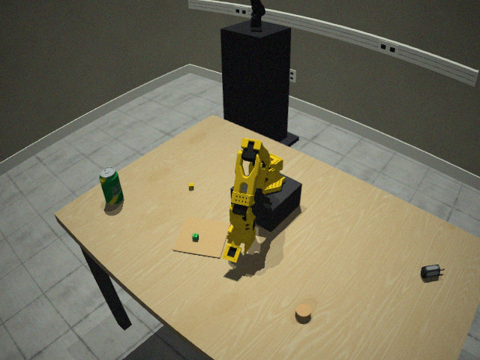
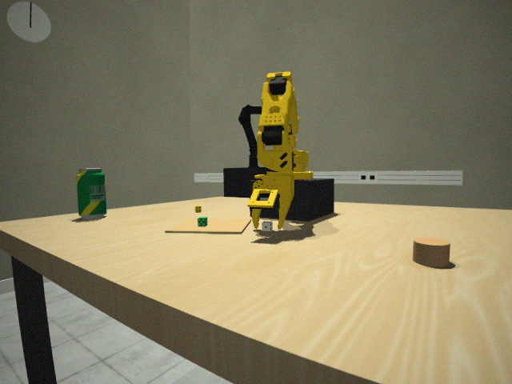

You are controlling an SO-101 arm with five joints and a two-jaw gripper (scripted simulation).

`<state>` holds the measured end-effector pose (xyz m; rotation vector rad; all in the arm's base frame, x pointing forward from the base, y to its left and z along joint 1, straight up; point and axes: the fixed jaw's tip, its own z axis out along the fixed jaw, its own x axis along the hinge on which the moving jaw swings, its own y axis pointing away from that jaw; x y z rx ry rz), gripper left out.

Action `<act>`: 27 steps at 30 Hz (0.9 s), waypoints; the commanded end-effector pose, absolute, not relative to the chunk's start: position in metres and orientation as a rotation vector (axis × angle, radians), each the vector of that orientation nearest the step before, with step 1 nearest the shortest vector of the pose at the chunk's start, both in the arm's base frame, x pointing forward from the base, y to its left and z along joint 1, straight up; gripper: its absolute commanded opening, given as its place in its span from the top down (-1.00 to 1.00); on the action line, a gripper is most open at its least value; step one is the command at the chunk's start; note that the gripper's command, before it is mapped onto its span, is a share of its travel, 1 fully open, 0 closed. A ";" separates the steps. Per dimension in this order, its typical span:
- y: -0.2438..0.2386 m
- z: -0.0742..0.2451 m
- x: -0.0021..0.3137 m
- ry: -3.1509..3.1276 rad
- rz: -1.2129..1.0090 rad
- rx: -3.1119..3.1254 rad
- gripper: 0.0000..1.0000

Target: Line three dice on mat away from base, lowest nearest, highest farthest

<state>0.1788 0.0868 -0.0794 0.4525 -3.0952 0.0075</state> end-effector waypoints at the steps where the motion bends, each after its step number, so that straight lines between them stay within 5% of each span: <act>1: 0.087 -0.081 0.179 -3.096 0.005 0.451 0.54; 27: 0.079 -0.081 0.182 -3.096 0.005 0.451 0.83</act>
